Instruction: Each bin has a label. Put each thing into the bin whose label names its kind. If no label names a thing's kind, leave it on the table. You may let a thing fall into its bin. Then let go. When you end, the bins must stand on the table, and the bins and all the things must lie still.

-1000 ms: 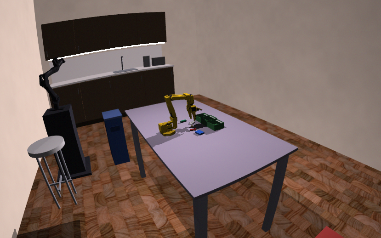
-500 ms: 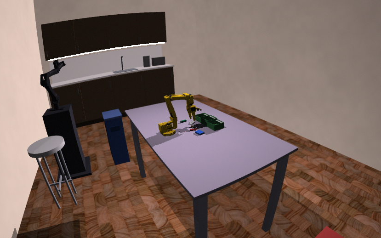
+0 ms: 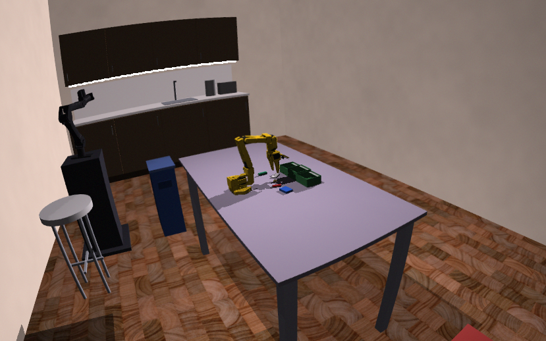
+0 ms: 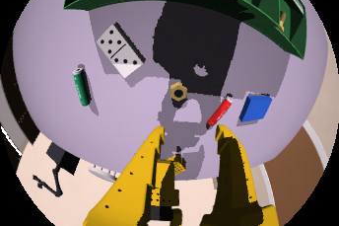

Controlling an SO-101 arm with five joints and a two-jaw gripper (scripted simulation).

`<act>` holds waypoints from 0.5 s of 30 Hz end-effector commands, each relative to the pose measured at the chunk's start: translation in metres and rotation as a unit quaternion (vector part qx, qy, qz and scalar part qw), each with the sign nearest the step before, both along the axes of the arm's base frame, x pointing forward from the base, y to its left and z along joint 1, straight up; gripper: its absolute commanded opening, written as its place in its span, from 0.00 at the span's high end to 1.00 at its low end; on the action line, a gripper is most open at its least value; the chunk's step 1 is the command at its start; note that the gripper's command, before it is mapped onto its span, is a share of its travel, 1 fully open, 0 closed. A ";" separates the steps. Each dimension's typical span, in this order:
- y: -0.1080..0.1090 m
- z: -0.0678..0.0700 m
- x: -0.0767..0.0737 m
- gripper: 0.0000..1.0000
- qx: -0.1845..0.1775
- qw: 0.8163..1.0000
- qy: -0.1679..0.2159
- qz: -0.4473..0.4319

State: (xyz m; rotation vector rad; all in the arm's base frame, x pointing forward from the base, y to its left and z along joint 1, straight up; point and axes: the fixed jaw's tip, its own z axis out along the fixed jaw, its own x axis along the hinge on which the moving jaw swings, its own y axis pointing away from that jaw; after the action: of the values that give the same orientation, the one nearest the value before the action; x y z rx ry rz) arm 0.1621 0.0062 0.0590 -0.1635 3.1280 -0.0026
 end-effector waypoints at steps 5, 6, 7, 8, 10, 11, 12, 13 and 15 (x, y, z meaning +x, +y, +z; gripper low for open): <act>0.002 0.004 0.003 0.77 0.001 1.000 -0.017 0.002; 0.002 0.004 0.003 0.77 0.001 1.000 -0.017 0.002; 0.002 0.004 0.003 0.77 0.001 1.000 -0.017 0.002; 0.002 0.004 0.003 0.77 0.001 1.000 -0.017 0.002; 0.002 0.003 0.003 0.77 0.001 1.000 -0.017 0.002; 0.002 0.003 0.003 0.77 0.001 1.000 -0.017 0.002; 0.002 0.003 0.003 0.77 0.001 1.000 -0.017 0.002; 0.002 0.002 0.003 0.77 0.001 1.000 -0.017 0.002; 0.002 0.001 0.004 0.77 0.001 1.000 -0.017 0.002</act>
State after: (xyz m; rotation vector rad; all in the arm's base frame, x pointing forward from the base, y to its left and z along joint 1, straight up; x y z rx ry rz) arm 0.1620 0.0062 0.0576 -0.1634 3.1271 -0.0027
